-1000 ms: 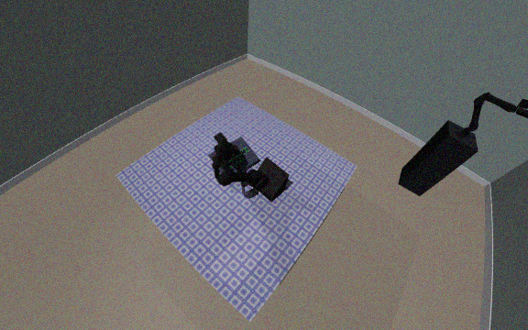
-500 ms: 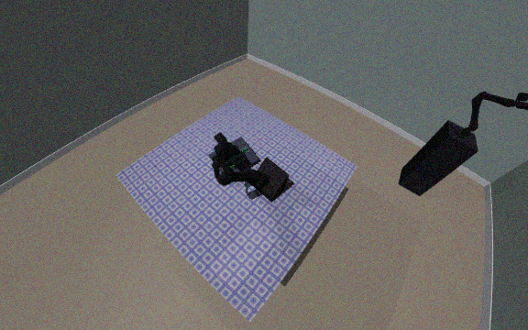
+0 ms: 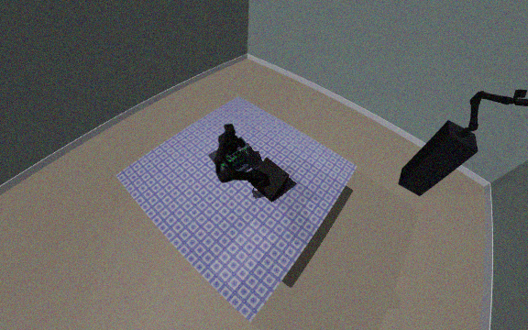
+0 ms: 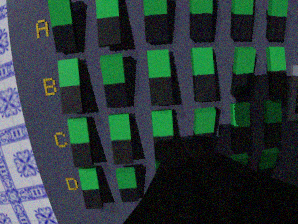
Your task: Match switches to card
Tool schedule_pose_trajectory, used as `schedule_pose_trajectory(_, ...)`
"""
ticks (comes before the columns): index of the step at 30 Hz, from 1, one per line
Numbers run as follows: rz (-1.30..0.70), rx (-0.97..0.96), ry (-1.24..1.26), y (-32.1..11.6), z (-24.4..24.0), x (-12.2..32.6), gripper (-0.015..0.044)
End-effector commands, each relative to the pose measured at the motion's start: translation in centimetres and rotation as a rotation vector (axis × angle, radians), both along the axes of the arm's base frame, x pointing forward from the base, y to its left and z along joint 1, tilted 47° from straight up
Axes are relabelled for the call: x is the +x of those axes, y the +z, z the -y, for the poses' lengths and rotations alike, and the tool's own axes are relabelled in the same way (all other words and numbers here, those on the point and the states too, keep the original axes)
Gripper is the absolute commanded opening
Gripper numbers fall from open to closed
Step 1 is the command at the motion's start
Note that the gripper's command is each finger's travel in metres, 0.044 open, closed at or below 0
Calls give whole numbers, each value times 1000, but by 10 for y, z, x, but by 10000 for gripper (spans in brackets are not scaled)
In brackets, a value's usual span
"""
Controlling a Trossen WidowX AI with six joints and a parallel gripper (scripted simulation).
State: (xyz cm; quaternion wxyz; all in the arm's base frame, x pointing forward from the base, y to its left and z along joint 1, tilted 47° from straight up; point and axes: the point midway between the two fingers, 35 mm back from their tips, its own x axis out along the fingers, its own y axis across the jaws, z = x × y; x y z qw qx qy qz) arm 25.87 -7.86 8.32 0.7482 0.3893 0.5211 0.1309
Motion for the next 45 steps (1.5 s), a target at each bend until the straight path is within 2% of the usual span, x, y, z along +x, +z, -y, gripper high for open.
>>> schedule_pose_trajectory(1, -21, 14, -8, -23, 11, -19, 0)
schedule_pose_trajectory(15, -36, 21, 11, -52, -15, 0, 0)
schedule_pose_trajectory(45, -35, 21, 11, -63, -25, 7, 0)
